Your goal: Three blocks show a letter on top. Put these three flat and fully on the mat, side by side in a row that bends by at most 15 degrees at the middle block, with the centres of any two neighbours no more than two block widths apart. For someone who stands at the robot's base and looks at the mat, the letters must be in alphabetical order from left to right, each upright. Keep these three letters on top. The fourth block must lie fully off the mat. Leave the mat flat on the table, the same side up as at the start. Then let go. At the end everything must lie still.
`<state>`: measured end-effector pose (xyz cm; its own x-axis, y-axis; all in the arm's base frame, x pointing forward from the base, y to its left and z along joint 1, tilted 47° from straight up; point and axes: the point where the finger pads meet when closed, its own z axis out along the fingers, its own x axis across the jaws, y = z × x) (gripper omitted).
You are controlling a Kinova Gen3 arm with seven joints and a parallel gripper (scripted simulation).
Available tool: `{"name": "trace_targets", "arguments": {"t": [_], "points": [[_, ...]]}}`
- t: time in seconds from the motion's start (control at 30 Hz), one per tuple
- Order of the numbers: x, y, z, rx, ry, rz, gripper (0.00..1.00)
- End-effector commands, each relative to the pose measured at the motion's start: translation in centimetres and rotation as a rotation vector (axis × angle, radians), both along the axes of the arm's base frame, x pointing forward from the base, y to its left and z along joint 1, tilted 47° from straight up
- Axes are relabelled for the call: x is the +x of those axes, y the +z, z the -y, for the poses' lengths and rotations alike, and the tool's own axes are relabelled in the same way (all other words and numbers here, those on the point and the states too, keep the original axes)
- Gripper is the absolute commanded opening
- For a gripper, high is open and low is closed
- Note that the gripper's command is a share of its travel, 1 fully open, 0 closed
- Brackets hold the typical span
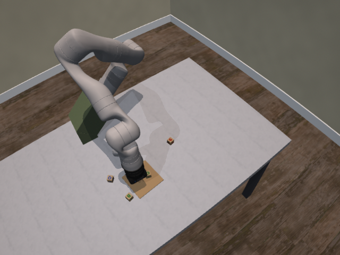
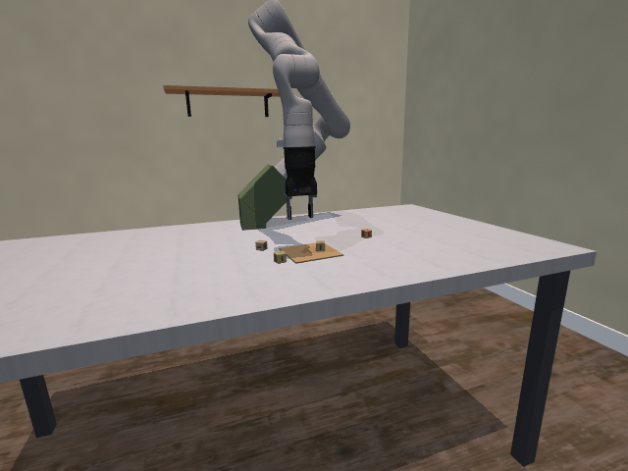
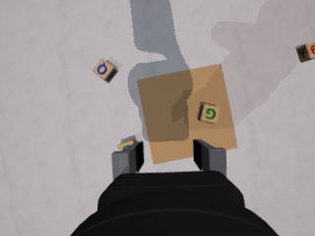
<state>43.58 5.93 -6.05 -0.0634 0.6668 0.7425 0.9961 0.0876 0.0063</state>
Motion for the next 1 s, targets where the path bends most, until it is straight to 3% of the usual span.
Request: {"name": "trace_targets", "arguments": {"t": [0.0,0.13,0.43,0.97], "points": [[-1.0,1.1,-1.2,-0.017,-0.019,-0.030,1.00],[-2.4,2.1,-3.1,-0.022,-0.088,-0.109,1.00],[-4.0,3.1,-5.1,-0.027,-0.165,-0.197,1.00],[-4.2,3.3,-5.4,-0.028,-0.177,-0.212,1.00]]}}
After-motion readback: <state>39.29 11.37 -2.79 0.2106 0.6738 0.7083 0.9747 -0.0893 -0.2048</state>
